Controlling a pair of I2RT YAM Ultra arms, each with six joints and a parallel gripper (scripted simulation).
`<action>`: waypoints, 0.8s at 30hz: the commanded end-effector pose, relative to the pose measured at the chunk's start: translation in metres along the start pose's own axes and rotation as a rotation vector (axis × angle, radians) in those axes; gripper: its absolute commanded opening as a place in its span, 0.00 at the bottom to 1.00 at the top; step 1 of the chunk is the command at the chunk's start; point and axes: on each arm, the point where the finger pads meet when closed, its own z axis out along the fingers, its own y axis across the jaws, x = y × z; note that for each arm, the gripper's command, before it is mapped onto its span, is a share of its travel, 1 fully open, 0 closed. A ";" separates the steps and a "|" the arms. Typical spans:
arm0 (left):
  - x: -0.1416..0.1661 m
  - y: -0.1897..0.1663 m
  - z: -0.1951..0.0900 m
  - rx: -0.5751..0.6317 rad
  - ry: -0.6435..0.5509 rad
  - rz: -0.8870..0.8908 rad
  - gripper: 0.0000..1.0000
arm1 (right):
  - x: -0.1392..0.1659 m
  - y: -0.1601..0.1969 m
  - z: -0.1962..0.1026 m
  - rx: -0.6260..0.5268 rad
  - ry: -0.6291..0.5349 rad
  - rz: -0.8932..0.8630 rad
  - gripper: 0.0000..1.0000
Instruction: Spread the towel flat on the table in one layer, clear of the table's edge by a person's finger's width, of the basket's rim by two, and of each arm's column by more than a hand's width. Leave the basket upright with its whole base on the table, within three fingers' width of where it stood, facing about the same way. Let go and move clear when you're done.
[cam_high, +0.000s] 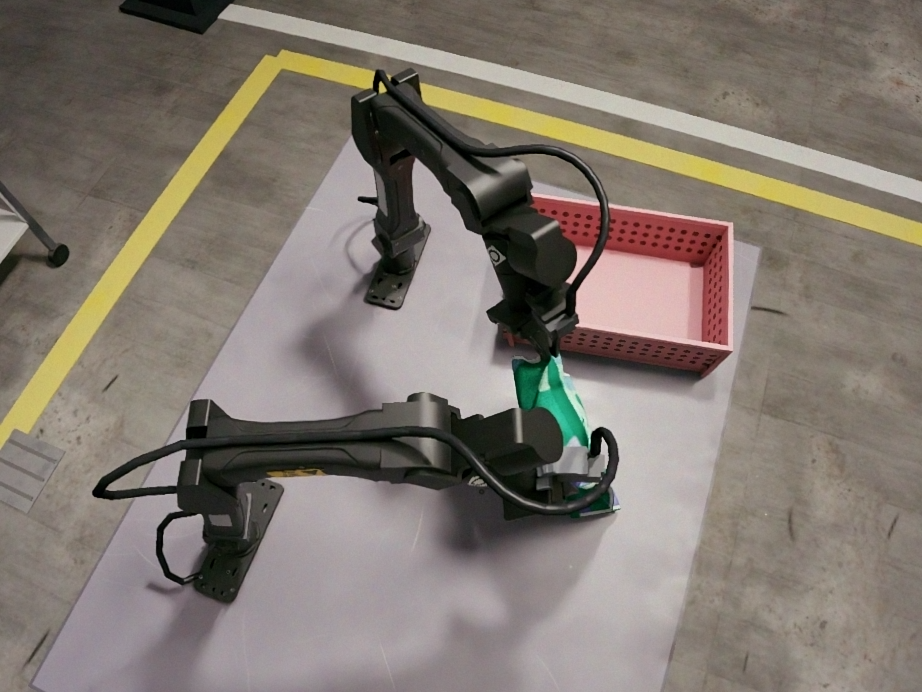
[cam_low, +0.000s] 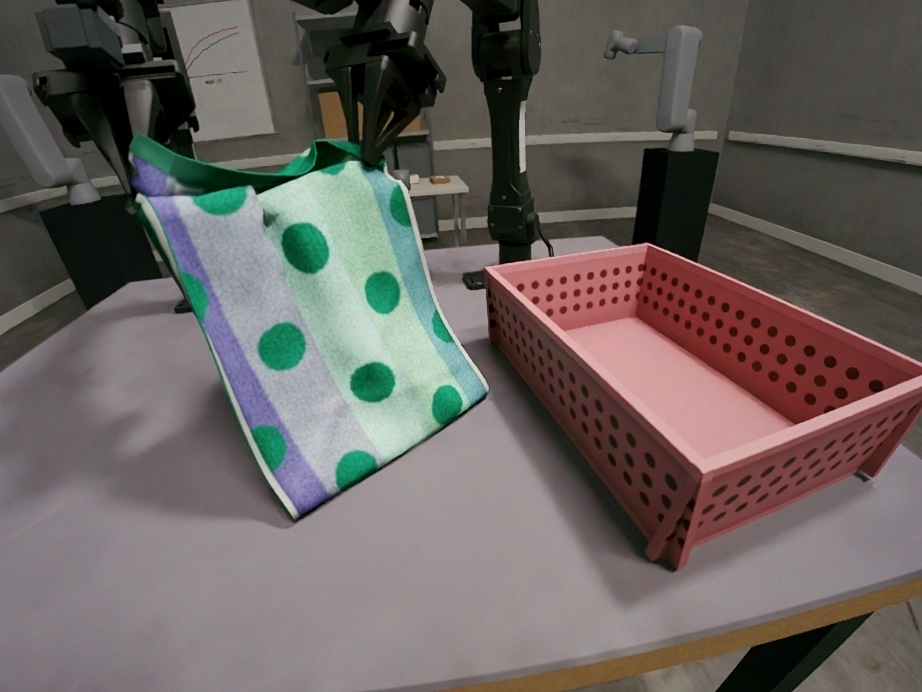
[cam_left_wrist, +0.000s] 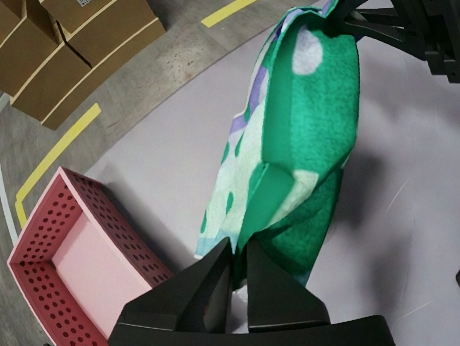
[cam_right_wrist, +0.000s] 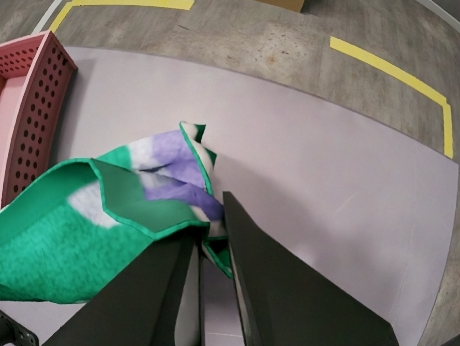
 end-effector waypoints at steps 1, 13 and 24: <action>0.005 -0.006 -0.011 0.011 -0.005 0.001 0.12 | -0.011 0.001 -0.027 -0.005 -0.033 -0.004 0.12; -0.004 0.003 -0.024 -0.001 -0.043 -0.016 0.64 | -0.017 -0.007 -0.029 0.008 -0.057 0.008 0.64; 0.016 0.020 -0.047 -0.030 -0.046 -0.053 0.64 | -0.035 -0.038 -0.046 0.056 -0.133 0.050 0.64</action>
